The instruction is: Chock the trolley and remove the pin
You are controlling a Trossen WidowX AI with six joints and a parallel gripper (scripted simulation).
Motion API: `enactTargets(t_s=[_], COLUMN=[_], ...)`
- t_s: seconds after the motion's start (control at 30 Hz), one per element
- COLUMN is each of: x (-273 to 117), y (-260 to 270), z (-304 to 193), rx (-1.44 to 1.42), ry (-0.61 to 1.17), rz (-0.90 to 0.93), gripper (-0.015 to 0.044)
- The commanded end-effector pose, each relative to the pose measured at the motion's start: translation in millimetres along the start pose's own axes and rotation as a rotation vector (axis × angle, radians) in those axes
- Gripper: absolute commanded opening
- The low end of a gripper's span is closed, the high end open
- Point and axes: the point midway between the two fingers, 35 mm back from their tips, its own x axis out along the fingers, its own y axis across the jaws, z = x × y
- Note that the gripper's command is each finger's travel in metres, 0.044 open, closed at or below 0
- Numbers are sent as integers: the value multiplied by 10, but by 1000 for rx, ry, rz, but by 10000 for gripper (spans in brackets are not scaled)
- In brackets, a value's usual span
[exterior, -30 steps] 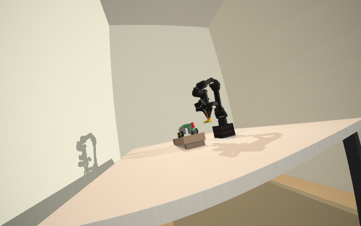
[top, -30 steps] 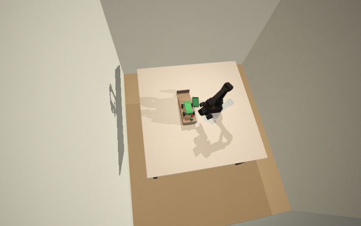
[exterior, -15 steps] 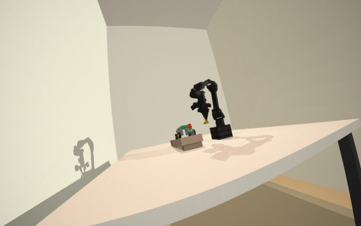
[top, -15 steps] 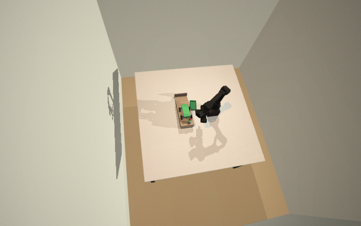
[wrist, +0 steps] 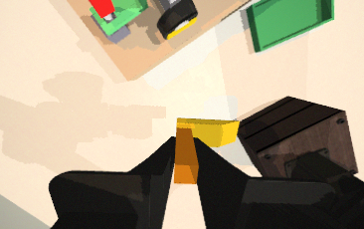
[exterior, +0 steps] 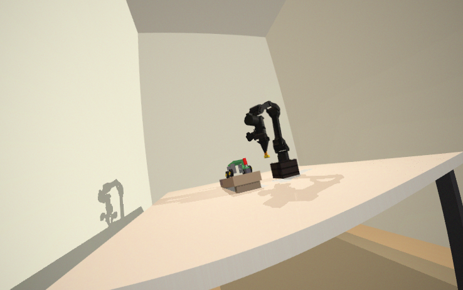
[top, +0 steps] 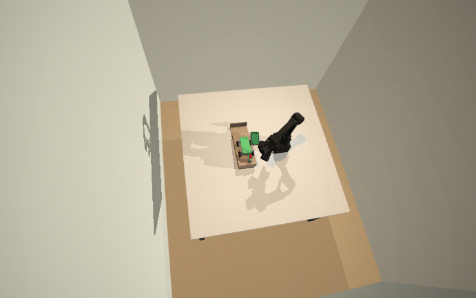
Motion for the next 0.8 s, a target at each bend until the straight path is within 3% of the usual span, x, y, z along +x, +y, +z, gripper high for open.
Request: enactTargets(t_s=[0.0, 0.77], x=[-1, 0], y=[-2, -2], z=[3, 3], rx=[155, 933], ry=[-3, -4], rz=[-1, -2], gripper=[0, 0])
